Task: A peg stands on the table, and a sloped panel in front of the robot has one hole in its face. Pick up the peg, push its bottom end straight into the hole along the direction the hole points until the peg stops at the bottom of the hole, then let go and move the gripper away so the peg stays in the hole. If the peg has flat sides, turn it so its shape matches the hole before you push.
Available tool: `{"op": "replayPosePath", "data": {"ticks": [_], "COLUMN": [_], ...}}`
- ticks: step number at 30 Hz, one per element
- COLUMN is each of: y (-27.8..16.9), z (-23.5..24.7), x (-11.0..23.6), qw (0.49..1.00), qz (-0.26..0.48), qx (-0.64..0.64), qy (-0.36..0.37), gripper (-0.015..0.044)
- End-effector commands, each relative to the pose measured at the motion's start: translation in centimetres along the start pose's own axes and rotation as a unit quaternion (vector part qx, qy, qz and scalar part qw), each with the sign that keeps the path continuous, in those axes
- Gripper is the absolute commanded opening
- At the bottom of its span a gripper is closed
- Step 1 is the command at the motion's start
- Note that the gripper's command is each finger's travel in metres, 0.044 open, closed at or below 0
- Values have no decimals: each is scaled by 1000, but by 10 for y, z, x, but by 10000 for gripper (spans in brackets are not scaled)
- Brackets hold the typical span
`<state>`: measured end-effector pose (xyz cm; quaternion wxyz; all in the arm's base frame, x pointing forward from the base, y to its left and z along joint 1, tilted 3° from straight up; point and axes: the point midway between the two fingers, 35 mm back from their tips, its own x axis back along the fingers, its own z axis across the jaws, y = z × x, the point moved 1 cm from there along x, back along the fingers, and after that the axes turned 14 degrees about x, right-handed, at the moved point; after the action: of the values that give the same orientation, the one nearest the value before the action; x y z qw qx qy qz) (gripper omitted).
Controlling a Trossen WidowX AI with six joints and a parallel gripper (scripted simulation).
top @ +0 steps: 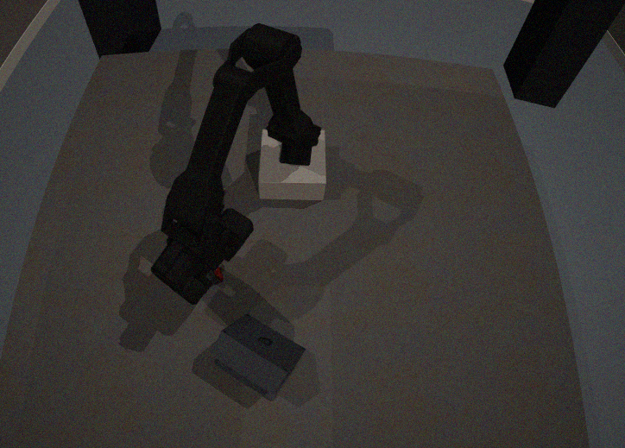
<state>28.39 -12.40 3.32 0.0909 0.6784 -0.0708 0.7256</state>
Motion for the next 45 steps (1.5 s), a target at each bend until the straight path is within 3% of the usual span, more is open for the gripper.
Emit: {"op": "replayPosePath", "data": {"ticks": [1, 7, 14, 33, 45], "y": [0, 0, 0, -2, -9], "z": [1, 1, 1, -3, -2], "x": [1, 1, 1, 79, 78], "qw": [1000, 1000, 1000, 1000, 999], "qz": [0, 0, 0, -1, -17], "qx": [0, 0, 0, -2, 36], "qy": [1, 1, 1, -1, 9], "gripper": [204, 46, 0, 0, 0]}}
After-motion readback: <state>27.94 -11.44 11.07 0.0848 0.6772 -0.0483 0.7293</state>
